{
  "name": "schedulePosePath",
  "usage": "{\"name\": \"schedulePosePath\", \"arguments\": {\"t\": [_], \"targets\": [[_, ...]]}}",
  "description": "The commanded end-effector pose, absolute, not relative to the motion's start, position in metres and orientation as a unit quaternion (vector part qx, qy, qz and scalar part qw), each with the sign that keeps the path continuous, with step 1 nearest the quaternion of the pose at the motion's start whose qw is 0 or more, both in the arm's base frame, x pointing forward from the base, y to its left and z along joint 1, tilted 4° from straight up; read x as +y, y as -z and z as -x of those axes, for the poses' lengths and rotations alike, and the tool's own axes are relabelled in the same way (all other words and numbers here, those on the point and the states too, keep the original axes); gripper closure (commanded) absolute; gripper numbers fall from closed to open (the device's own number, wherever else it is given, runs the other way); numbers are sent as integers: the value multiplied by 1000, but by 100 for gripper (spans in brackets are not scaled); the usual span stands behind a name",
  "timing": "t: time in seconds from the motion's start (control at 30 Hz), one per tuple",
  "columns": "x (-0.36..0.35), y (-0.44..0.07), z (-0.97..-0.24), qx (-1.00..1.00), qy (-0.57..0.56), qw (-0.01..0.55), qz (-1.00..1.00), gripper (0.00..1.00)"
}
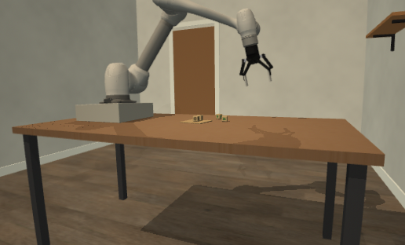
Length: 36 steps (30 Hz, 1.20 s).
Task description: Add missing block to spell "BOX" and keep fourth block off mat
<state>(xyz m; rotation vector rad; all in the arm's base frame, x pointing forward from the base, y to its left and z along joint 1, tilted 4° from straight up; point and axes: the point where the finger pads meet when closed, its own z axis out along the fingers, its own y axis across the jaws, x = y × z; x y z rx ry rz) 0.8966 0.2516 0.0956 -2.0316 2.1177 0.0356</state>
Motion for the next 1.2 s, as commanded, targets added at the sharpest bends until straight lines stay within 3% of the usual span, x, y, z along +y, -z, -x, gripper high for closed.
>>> {"name": "schedulePosePath", "arguments": {"t": [0.0,0.03,0.5,0.67,1.17], "targets": [[255,-76,-868,719,-1,74,691,0],[254,-56,-839,716,8,46,696,0],[229,20,-686,677,76,-88,727,0],[220,31,-655,663,94,-113,734,0],[220,32,-654,662,95,-114,734,0]]}}
